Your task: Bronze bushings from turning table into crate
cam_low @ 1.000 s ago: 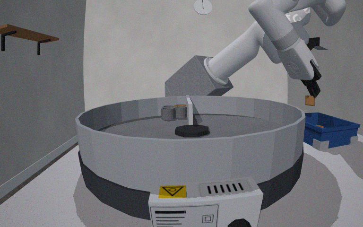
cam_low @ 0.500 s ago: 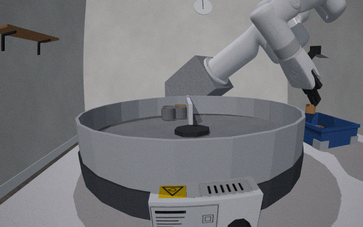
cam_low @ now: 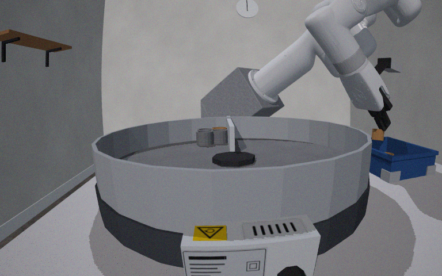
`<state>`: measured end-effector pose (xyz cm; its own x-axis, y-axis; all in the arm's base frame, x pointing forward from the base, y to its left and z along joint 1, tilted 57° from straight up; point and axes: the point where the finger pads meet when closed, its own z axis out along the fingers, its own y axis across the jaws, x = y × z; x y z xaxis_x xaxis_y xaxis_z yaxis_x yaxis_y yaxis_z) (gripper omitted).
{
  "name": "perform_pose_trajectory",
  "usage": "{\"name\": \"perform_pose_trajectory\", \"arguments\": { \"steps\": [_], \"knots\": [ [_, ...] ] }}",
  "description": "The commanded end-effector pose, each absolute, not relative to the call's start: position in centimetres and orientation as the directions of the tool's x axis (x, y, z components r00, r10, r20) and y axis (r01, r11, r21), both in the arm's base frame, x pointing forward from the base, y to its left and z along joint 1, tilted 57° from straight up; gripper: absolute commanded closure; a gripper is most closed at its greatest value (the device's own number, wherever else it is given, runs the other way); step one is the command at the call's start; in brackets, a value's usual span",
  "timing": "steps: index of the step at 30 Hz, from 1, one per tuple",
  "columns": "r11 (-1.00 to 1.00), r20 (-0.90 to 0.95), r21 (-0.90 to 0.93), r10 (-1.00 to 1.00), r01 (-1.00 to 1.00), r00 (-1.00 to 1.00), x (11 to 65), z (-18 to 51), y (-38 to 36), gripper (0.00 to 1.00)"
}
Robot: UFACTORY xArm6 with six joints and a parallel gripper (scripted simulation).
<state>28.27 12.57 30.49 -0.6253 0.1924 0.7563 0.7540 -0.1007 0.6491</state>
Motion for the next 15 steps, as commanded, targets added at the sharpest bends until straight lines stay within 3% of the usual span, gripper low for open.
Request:
{"name": "perform_pose_trajectory", "arguments": {
  "steps": [1,15],
  "knots": [
    [-0.101,0.755,0.65,0.193,0.753,-0.626,28.5,30.3,12.8,1.0],
    [-0.101,0.755,0.65,0.193,0.753,-0.626,29.8,29.0,14.3,1.0]
  ]
}}
